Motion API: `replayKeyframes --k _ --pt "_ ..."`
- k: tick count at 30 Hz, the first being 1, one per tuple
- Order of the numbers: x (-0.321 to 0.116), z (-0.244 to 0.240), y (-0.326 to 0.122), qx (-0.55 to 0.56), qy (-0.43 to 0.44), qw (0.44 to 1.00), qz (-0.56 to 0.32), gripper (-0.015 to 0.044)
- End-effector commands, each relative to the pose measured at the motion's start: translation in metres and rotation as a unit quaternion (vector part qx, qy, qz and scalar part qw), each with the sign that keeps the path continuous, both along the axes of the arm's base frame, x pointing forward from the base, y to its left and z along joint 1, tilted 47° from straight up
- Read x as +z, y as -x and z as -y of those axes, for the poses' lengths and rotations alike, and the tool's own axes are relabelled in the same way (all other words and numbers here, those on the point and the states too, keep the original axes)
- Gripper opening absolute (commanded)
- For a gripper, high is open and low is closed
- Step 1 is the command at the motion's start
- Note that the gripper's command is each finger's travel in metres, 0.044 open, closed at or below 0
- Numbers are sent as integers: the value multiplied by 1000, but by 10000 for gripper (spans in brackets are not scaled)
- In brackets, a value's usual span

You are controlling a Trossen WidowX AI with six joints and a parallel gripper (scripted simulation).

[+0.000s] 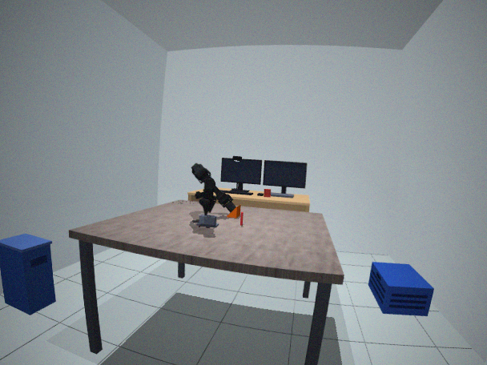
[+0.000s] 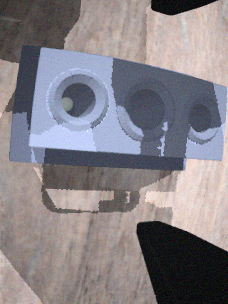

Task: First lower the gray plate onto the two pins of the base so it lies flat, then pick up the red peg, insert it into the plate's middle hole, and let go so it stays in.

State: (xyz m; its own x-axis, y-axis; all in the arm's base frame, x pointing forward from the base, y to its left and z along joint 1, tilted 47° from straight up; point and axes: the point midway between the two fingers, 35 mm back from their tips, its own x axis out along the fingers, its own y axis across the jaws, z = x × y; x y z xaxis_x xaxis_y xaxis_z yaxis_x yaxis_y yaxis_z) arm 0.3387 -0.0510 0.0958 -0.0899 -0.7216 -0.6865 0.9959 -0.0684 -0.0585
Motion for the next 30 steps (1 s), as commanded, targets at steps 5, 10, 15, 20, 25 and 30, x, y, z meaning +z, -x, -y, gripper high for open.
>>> replayKeyframes --k 5,10,15,20,25,30 --pt "47 -52 -7 26 -5 1000 7 440" --pt "45 -55 -8 28 -6 1000 7 440" --pt "-1 -109 7 68 -11 997 -23 440" --pt "-55 -167 44 103 -24 990 -90 440" --pt "-88 -198 78 122 -22 983 -136 440" --pt "-92 -192 78 122 -22 983 -136 440"
